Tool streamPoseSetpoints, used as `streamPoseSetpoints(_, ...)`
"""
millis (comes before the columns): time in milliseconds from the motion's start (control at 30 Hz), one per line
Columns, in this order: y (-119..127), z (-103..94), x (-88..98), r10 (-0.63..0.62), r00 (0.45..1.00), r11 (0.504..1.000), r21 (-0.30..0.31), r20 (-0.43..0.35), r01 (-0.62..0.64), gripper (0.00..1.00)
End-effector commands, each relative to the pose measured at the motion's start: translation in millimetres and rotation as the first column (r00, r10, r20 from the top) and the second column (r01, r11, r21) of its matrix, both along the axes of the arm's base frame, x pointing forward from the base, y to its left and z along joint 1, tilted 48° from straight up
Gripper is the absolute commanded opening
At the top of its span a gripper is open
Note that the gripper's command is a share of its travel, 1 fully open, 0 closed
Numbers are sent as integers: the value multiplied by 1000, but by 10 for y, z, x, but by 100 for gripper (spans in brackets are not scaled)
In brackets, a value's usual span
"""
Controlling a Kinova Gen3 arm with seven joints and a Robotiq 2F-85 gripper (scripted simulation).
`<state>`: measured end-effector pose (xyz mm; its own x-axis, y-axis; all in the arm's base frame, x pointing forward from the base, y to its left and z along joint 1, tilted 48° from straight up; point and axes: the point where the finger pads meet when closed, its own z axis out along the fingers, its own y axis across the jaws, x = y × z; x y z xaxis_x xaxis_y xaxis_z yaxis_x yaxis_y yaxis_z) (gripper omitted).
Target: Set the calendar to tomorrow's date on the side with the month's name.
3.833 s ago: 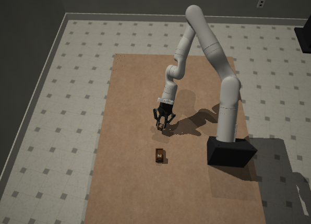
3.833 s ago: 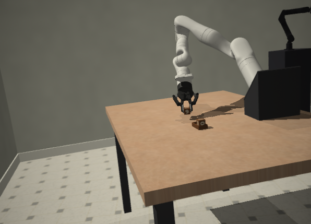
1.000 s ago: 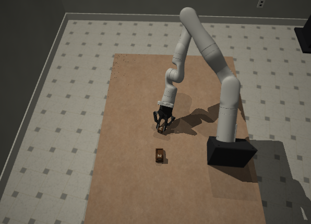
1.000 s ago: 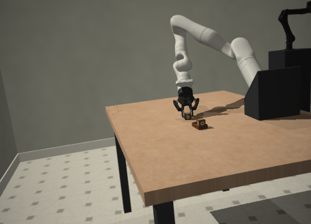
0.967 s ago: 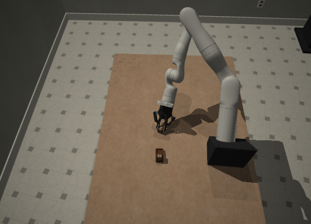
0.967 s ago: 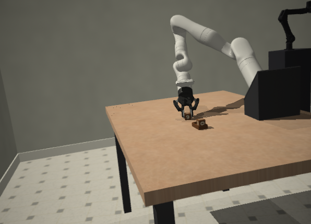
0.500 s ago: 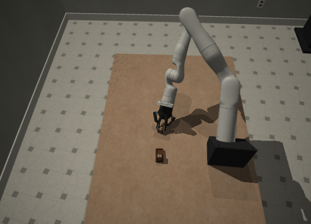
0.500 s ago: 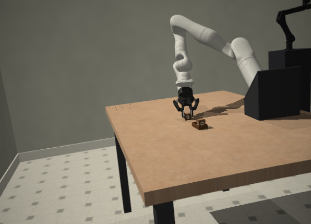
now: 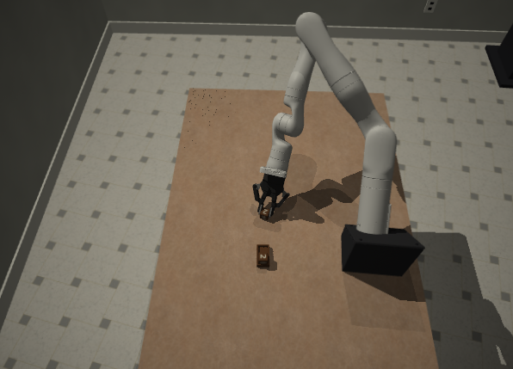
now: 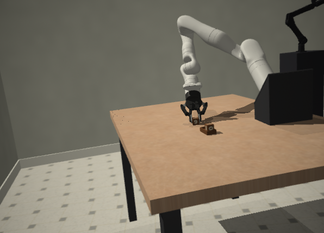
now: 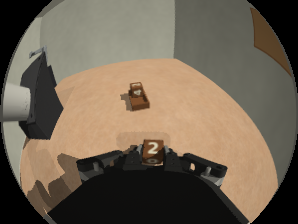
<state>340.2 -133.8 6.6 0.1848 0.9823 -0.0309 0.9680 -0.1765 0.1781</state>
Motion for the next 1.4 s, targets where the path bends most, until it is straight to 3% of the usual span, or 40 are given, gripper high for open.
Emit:
streamPoseSetpoints(0, 6, 3, 4, 1, 1000, 1000, 0, 1, -1, 26)
streamPoseSetpoints(900, 6, 3, 4, 1, 1000, 1000, 0, 1, -1, 26)
streamPoseSetpoints(1033, 6, 3, 4, 1, 1000, 1000, 0, 1, -1, 34)
streamPoseSetpoints(1167, 6, 3, 4, 1, 1000, 1000, 0, 1, -1, 34)
streamPoseSetpoints(1367, 6, 3, 4, 1, 1000, 1000, 0, 1, -1, 42)
